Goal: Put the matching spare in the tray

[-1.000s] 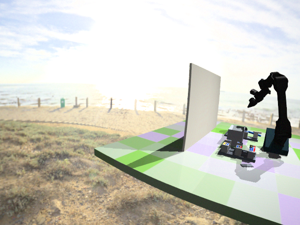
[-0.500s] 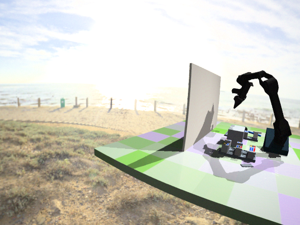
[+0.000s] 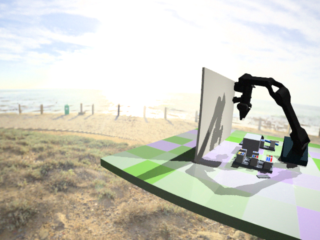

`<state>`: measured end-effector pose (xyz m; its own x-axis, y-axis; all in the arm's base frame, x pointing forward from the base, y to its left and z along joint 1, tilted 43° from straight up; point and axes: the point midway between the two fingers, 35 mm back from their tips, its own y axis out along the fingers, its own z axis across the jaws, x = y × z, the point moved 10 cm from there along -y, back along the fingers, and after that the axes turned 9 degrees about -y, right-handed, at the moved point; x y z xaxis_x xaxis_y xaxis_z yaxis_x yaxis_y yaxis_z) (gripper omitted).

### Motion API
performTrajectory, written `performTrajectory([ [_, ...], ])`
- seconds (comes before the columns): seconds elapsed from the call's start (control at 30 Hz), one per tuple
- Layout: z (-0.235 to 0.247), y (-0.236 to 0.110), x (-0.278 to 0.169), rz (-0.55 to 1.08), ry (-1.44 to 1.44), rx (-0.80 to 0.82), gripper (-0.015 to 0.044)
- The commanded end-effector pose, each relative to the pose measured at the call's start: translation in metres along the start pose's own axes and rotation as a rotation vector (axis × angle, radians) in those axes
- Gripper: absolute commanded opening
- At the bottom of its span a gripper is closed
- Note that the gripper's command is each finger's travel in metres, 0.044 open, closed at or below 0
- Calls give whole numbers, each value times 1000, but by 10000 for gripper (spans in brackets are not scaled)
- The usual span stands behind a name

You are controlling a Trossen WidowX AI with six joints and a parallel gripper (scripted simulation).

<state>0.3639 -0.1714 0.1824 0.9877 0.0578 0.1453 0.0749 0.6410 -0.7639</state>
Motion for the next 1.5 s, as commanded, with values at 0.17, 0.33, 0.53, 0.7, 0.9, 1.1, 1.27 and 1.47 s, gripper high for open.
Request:
performTrajectory([
  [0.17, 3, -4, 0, 1, 15, 3, 440],
  [0.33, 3, -4, 0, 1, 15, 3, 440],
  [0.53, 45, -5, -4, 7, -163, 3, 440],
  [0.7, 122, -3, -27, 17, -512, 10, 440],
  [0.9, 195, 5, -74, 22, -925, 33, 440],
  [1.1, 244, 17, -136, 15, -1333, 70, 440],
  [1.27, 260, 26, -174, 4, -1566, 97, 440],
  [1.47, 260, 26, -174, 4, -1566, 97, 440],
])
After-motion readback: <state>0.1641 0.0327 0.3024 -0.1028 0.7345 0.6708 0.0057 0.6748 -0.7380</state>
